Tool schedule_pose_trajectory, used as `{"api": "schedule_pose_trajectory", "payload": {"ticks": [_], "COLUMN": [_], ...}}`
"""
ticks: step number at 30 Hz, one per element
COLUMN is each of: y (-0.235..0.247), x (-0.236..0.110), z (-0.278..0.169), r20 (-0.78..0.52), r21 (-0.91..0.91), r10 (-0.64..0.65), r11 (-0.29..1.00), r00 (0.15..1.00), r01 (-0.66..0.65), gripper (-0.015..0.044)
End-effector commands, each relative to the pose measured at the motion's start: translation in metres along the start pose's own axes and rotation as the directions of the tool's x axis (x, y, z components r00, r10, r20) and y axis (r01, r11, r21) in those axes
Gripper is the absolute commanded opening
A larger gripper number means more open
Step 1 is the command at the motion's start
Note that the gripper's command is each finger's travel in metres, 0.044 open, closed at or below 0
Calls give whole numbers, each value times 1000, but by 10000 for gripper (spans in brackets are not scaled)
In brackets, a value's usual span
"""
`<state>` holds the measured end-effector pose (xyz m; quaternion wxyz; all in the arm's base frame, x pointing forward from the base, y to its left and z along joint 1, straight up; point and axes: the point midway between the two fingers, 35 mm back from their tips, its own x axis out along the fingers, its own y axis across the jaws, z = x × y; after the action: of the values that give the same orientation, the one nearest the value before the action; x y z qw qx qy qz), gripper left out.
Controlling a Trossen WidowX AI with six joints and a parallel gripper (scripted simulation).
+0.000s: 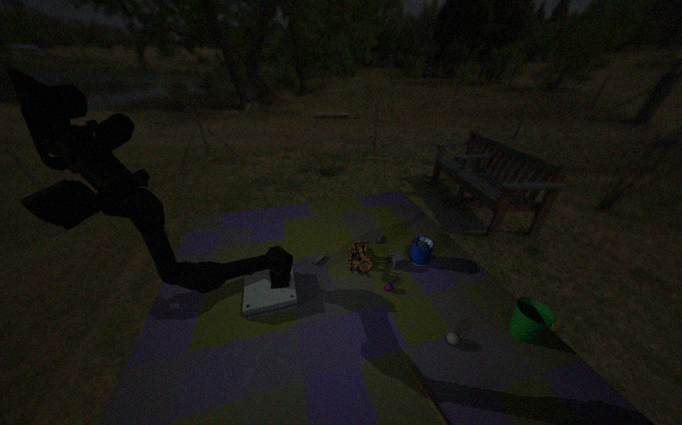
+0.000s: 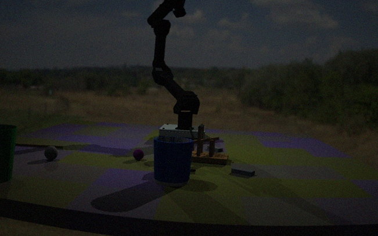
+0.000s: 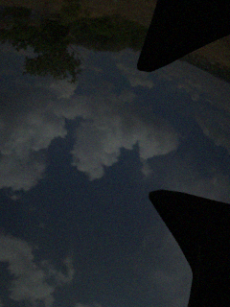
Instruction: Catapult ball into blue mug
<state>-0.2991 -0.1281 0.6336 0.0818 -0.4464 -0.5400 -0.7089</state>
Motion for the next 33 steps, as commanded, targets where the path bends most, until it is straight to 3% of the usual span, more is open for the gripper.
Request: {"api": "schedule_pose_trajectory", "payload": {"ticks": [1,8,16,33], "y": [0,6,42,99], "x": [0,13,13,-15], "z": [1,47,111,241], "r20": [3,112,228,498], "r21": [0,17,187,405], "r10": [1,45,132,275], "r11": [1000,999,966,765], "r00": [1000,993,965,823], "r01": [-1,-47,-176,-501], "gripper": [426,440,440,440]}}
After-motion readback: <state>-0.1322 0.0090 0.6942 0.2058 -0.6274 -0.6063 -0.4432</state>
